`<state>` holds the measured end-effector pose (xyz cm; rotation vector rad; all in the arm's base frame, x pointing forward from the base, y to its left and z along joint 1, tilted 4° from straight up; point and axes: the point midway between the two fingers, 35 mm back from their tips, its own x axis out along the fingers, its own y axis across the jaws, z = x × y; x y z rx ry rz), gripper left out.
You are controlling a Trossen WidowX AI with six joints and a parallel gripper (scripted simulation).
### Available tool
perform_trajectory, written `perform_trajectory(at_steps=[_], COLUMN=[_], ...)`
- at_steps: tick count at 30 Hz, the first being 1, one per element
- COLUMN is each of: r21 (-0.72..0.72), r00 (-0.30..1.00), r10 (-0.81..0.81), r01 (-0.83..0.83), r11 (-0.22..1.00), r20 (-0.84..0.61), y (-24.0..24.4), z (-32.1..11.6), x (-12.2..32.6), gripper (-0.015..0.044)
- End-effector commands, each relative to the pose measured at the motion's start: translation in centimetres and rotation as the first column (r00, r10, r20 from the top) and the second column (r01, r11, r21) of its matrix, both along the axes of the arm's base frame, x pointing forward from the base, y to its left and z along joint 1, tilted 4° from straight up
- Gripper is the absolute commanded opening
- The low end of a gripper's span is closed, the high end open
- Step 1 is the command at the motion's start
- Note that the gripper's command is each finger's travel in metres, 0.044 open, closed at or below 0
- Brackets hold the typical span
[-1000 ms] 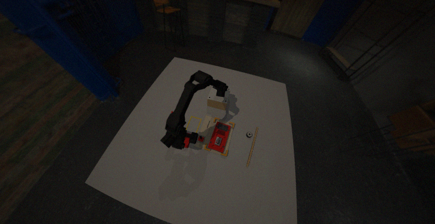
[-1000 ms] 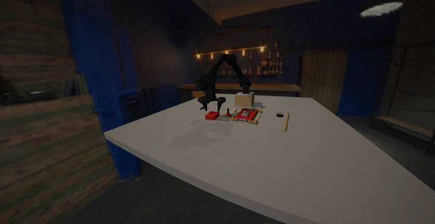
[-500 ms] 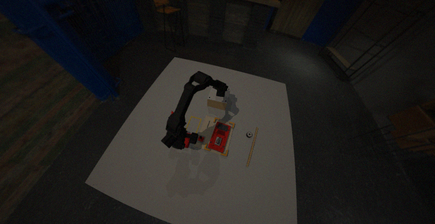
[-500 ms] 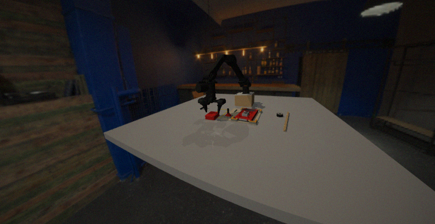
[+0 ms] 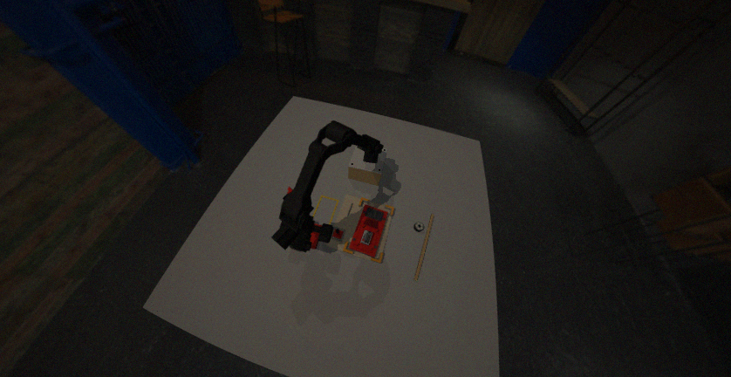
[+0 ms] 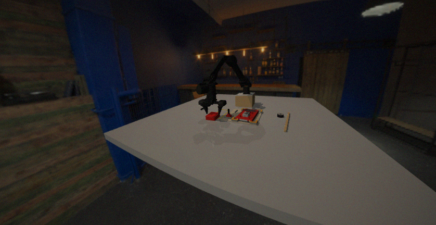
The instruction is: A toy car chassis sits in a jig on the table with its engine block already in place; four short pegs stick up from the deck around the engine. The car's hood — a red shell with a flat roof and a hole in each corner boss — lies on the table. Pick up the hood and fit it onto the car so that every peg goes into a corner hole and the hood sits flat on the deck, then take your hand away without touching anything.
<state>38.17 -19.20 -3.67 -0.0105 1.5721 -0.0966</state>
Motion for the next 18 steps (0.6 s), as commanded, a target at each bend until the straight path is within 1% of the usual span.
perform_trajectory(at_steps=[1, 18], r21=[-0.002, -0.002], r00=[1.0, 1.0], r10=[0.006, 0.006], r01=[-0.006, -0.006], r11=[1.0, 1.0], r20=[-0.002, -0.002], y=[-0.04, -0.1], z=[-0.25, -1.1], x=[-0.03, -0.04], gripper=[0.044, 0.044])
